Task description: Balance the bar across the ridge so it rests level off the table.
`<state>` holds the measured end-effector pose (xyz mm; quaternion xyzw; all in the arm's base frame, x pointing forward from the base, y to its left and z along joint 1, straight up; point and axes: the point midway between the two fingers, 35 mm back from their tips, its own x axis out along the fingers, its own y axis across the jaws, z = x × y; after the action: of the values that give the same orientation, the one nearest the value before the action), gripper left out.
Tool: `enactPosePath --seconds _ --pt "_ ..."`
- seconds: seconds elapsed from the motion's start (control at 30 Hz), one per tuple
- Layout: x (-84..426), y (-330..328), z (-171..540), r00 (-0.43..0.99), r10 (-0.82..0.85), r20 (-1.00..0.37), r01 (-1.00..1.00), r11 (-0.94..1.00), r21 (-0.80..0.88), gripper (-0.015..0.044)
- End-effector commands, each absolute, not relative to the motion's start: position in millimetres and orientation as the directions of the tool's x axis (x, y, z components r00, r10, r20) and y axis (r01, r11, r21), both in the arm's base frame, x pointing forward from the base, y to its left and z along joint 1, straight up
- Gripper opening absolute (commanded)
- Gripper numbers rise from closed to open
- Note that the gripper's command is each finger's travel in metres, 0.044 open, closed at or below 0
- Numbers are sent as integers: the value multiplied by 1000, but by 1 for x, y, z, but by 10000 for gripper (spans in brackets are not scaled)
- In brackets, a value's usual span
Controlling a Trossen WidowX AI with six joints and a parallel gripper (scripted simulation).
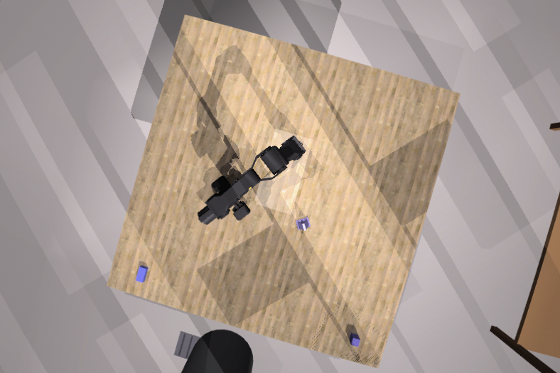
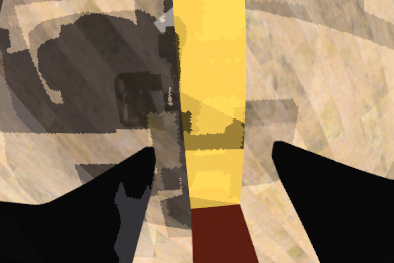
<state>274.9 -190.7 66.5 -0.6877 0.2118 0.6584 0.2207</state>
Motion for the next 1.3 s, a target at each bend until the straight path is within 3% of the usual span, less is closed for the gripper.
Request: enactPosePath --seconds 0.0,0.6,0.8,1.03,1.17,1.27 --pt "275 -190 60 44 3 -999 -578 -815 -28 315" --pt "275 -190 51 44 3 -999 -578 -815 -28 315" --pt "274 -190 51 41 1 -999 -582 -813 -25 157" --pt "274 -190 51 41 1 -999 -582 -813 -25 111" --pt "275 -191 57 41 1 -999 -582 -813 -25 6" --pt "276 -192 65 41 1 -999 -581 -813 -25 0"
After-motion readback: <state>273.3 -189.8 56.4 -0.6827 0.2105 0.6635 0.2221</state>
